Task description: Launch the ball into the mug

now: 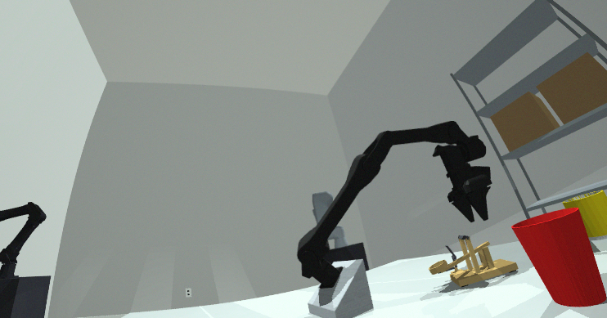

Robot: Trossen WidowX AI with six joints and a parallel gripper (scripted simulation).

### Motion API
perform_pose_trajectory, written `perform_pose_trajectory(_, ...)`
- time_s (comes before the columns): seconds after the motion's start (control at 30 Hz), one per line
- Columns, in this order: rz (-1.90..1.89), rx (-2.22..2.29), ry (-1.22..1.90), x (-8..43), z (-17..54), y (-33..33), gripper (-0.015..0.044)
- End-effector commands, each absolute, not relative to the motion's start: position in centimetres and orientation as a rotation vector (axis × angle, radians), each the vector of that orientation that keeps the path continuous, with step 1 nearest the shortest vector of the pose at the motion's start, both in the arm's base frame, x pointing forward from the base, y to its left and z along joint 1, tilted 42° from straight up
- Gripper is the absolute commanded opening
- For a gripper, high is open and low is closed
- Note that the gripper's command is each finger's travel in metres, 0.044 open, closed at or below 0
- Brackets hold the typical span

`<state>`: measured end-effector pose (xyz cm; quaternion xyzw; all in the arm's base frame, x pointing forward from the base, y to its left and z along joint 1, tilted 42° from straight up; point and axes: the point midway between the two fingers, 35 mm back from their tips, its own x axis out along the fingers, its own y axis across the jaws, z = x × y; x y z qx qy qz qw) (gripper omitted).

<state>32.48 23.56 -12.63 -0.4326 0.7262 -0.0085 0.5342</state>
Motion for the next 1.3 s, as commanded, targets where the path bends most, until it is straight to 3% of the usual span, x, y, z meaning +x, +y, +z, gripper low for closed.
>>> perform_pose_trajectory(0.0, -0.021, -1.034, 1.738, 32.4, -12.3, 23.6, 0.0440)
perform_pose_trajectory(0.2, 0.020, -1.021, 1.697, 32.1, -8.0, 26.5, 0.0440)
perform_pose_trajectory(0.23, -0.006, -1.037, 1.730, 32.3, -10.0, 24.8, 0.0414)
perform_pose_trajectory(0.4, -0.077, -0.919, 1.703, 36.3, -5.7, 19.4, 0.0300)
perform_pose_trajectory(0.73, -0.281, -0.696, 1.627, 39.8, 2.8, 5.1, 0.0300)
perform_pose_trajectory(1.1, -0.603, -0.487, 1.526, 34.0, 10.7, -11.3, 0.0300)
perform_pose_trajectory(1.27, -0.718, -0.432, 1.496, 29.8, 12.2, -15.1, 0.0300)
